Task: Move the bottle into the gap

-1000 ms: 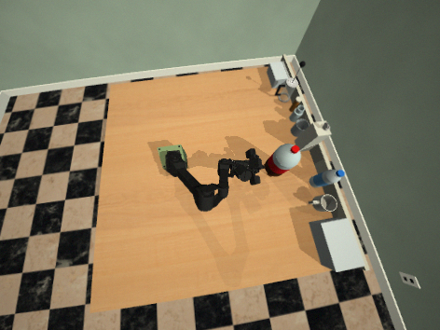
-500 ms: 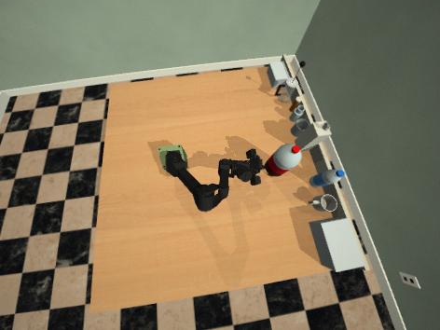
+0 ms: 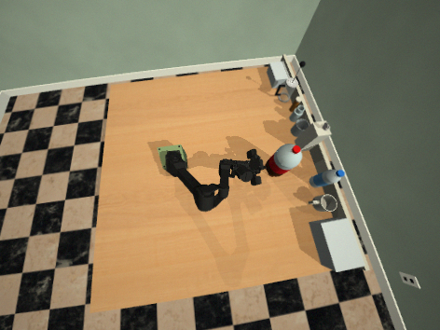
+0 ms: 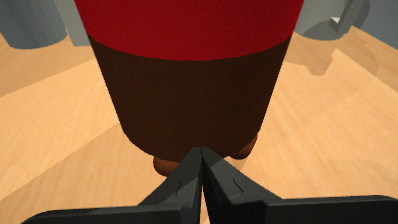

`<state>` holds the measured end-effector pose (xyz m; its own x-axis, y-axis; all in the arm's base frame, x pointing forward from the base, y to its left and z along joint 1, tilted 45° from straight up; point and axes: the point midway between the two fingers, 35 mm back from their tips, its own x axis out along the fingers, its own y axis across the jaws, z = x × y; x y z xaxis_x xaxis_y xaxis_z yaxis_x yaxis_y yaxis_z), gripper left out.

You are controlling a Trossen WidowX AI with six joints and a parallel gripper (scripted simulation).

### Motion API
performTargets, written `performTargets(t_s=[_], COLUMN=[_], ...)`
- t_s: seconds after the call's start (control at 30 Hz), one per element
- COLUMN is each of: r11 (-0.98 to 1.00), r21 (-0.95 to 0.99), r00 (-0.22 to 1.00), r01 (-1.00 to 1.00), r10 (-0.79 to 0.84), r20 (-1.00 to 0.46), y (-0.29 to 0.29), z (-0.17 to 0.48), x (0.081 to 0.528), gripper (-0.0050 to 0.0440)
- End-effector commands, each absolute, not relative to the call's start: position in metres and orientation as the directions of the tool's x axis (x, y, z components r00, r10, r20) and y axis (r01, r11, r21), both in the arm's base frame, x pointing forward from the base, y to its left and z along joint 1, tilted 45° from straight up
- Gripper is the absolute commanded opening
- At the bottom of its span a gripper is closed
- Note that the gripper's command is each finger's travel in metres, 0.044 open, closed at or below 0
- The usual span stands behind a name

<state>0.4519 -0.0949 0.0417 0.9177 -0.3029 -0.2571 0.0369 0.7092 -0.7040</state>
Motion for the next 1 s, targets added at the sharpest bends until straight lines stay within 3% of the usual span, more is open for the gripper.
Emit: performTargets(t_s=[0.0, 0.97], r11=[0.708, 0.709], r21=[-0.705, -0.704], r00=[0.923, 0.923], r01=[0.046, 0.047], r10=[-0.300, -0.300], r20=[-0.241, -0.241], y=[-0.094, -0.093], z=[0.047, 0.048], x=[0.458, 0.471], gripper=[-0.0050, -0.0050])
